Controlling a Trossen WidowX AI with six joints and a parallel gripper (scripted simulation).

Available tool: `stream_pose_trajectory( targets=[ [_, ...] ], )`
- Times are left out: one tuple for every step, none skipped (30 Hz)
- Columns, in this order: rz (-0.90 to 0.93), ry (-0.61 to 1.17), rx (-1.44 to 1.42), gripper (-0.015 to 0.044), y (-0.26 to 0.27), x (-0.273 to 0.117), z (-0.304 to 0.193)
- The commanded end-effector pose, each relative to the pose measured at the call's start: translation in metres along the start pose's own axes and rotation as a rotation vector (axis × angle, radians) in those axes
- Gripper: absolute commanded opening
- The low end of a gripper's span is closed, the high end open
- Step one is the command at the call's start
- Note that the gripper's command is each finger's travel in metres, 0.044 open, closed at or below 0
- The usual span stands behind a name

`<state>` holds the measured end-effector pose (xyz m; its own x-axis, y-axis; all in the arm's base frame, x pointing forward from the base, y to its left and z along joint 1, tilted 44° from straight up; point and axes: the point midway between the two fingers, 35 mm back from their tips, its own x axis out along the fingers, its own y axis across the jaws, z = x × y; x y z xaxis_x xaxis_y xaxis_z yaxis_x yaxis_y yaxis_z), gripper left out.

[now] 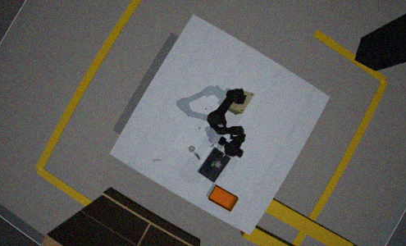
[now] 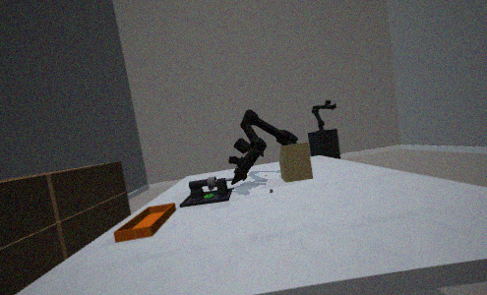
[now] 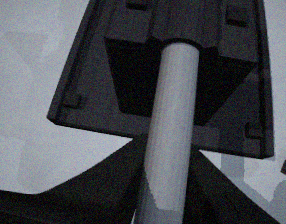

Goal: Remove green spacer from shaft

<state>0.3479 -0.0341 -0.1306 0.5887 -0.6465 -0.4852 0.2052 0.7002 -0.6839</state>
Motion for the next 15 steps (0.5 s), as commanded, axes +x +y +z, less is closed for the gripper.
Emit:
stream_pose_trajectory(
  targets=[
    [0.001, -0.006, 0.003, 0.0000, 0.0007, 0.0018, 0.0043],
    [0.001, -0.006, 0.003, 0.0000, 0.0007, 0.0020, 0.0045],
    [0.001, -0.006, 0.003, 0.0000, 0.0007, 0.0022, 0.0047],
    [0.001, -0.006, 0.003, 0.0000, 0.0006, 0.0024, 0.0049],
    [0.001, -0.006, 0.003, 0.0000, 0.0006, 0.0026, 0.0051],
    [0.001, -0.006, 0.003, 0.0000, 0.0006, 0.0028, 0.0053],
    [0.001, -0.006, 0.003, 0.0000, 0.0006, 0.0030, 0.0055],
    [0.001, -0.006, 0.003, 0.0000, 0.0006, 0.0032, 0.0057],
    [0.001, -0.006, 0.003, 0.0000, 0.0006, 0.0035, 0.0059],
    [0.001, -0.006, 0.003, 0.0000, 0.0006, 0.0037, 0.0061],
    [0.001, -0.006, 0.003, 0.0000, 0.0006, 0.0039, 0.0063],
    [0.001, -0.007, 0.003, 0.0000, 0.0005, 0.0041, 0.0065],
    [0.001, -0.007, 0.003, 0.0000, 0.0005, 0.0044, 0.0067],
    [0.001, -0.007, 0.003, 0.0000, 0.0005, 0.0046, 0.0069],
    [0.001, -0.007, 0.003, 0.0000, 0.0005, 0.0047, 0.0071]
  ],
)
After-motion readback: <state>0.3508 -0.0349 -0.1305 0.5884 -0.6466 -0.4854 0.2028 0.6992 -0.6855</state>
